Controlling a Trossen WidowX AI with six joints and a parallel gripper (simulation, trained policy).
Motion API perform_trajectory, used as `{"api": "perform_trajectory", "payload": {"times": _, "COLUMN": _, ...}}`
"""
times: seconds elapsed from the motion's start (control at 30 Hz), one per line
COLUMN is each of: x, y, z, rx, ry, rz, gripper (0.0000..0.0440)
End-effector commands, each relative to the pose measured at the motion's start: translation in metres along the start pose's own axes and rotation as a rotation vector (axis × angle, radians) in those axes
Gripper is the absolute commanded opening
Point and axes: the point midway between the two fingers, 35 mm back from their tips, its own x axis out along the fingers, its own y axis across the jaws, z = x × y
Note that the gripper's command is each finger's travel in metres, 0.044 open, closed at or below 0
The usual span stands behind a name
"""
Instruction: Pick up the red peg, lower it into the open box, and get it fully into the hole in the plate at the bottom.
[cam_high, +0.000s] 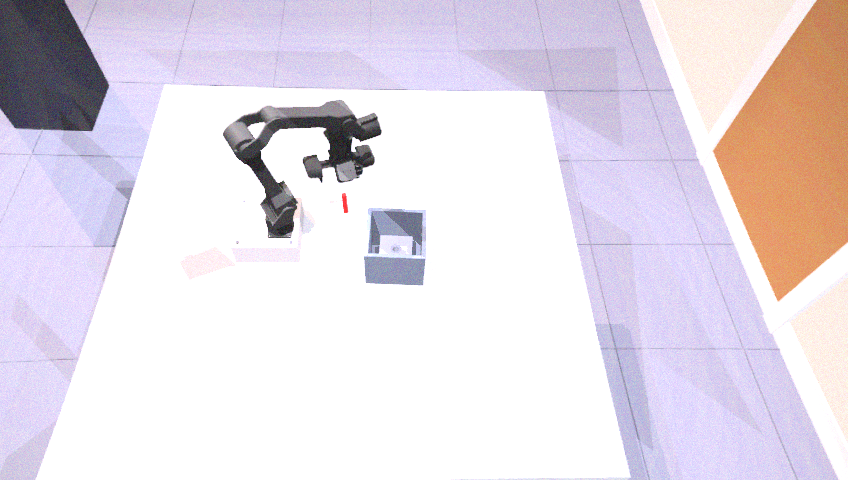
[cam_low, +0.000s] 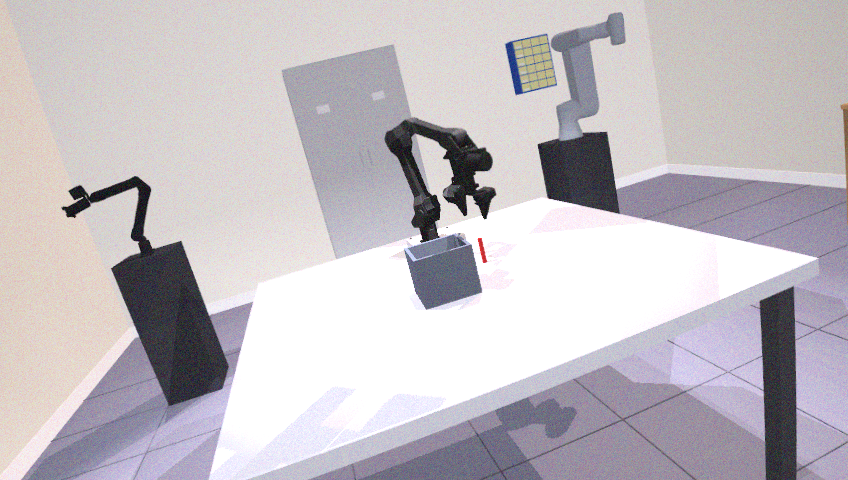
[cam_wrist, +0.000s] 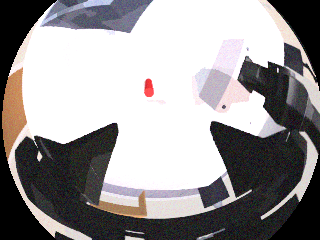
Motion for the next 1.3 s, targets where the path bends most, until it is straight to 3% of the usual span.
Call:
{"api": "perform_trajectory", "payload": {"times": 0.0, "x": 0.012, "y": -0.001, "z": 0.003, "rx": 0.022, "ry": -0.026, "rz": -0.026, "gripper": 0.044}}
{"api": "perform_trajectory", "payload": {"times": 0.6, "x": 0.069, "y": 0.006, "z": 0.02, "rx": 0.08, "ry": -0.109, "rz": -0.037, "gripper": 0.0419}}
{"api": "perform_trajectory", "payload": {"times": 0.93, "x": 0.095, "y": 0.008, "z": 0.026, "rx": 0.111, "ry": -0.131, "rz": -0.023, "gripper": 0.038}}
{"api": "perform_trajectory", "payload": {"times": 1.03, "x": 0.102, "y": 0.011, "z": 0.026, "rx": 0.113, "ry": -0.131, "rz": -0.013, "gripper": 0.0325}}
{"api": "perform_trajectory", "payload": {"times": 1.27, "x": 0.114, "y": 0.02, "z": 0.025, "rx": 0.092, "ry": -0.124, "rz": -0.001, "gripper": 0.0142}}
